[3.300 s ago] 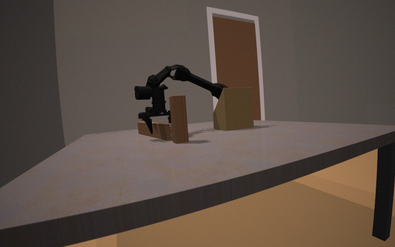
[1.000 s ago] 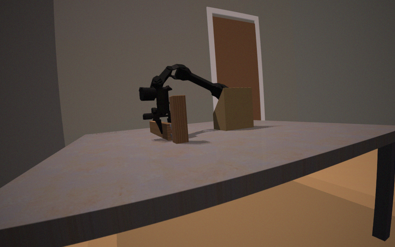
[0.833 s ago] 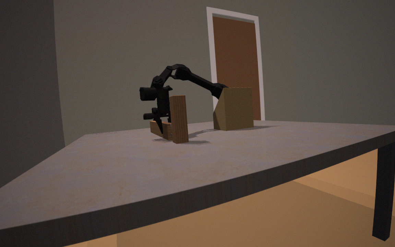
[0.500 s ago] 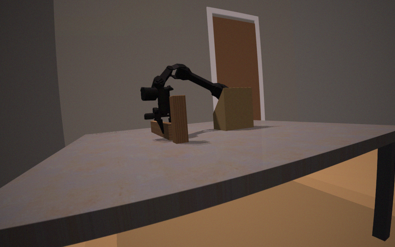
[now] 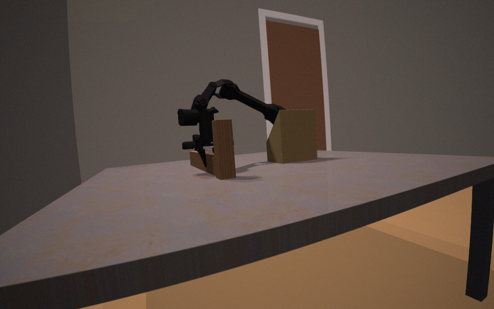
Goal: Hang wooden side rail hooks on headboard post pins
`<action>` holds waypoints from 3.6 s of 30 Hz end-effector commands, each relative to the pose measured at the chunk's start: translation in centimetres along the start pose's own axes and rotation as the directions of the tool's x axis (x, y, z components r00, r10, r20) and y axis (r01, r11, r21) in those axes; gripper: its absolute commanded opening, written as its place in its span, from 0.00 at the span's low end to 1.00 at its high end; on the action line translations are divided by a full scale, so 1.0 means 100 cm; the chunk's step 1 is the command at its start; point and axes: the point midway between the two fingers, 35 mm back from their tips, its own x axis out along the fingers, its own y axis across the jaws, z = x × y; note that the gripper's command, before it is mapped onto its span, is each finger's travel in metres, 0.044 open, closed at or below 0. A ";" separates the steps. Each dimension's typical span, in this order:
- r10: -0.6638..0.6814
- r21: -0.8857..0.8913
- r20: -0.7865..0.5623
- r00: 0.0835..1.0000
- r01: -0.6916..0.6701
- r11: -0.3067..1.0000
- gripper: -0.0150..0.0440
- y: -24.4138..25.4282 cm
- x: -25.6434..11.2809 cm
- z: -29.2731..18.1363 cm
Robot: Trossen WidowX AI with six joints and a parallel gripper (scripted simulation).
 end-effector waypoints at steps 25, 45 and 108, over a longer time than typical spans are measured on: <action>-0.002 0.008 -0.001 1.000 0.002 1.000 0.25 -0.003 -0.001 0.000; -0.002 0.009 -0.001 1.000 0.002 1.000 0.25 -0.003 -0.005 0.000; -0.002 0.009 -0.001 1.000 0.002 1.000 0.25 -0.003 -0.015 0.000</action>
